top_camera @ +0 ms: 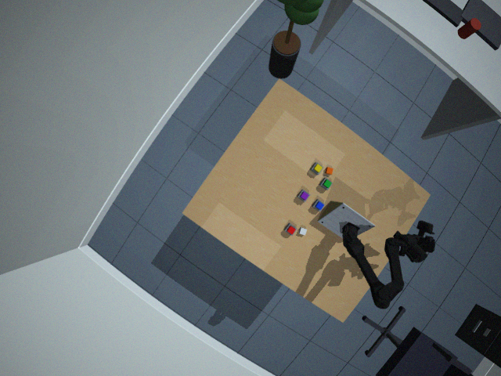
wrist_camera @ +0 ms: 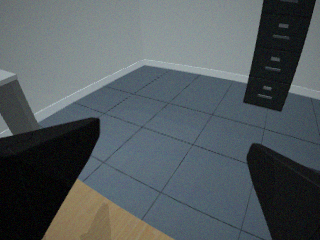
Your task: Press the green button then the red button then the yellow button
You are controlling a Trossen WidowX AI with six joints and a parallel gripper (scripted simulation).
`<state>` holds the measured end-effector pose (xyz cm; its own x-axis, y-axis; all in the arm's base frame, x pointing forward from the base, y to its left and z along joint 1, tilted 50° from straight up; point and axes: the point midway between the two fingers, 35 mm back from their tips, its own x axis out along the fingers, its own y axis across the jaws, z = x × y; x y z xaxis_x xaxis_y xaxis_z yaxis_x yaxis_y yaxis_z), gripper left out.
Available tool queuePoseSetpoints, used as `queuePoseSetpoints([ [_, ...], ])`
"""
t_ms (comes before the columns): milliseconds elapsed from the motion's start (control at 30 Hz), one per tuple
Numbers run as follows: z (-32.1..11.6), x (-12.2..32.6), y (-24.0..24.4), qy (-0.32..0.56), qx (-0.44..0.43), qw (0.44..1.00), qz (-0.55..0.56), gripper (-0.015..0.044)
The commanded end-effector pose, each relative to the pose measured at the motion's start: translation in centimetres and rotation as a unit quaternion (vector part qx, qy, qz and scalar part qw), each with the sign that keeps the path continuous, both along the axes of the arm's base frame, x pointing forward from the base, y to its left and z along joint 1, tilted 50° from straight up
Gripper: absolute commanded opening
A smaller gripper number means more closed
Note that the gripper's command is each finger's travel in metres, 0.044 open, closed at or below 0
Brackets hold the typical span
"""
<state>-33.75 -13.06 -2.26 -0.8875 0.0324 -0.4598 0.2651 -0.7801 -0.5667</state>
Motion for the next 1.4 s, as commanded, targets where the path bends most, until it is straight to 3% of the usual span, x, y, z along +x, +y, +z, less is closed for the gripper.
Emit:
queuePoseSetpoints([
  [0, -0.2, 0.1, -0.3, -0.004, 0.003, 1.0, 0.007, 0.04],
  [267, -6.0, 7.5, -11.5, -0.158, 0.114, 0.946, 0.261, 0.04],
  [600, -9.9, 19.4, -17.5, -0.29, 0.23, 0.795, 0.48, 0.04],
  [933, -10.6, 31.4, -17.7, -0.39, 0.33, 0.597, 0.619, 0.04],
  [1367, -7.3, 44.6, -12.1, -0.491, 0.437, 0.318, 0.684, 0.04],
])
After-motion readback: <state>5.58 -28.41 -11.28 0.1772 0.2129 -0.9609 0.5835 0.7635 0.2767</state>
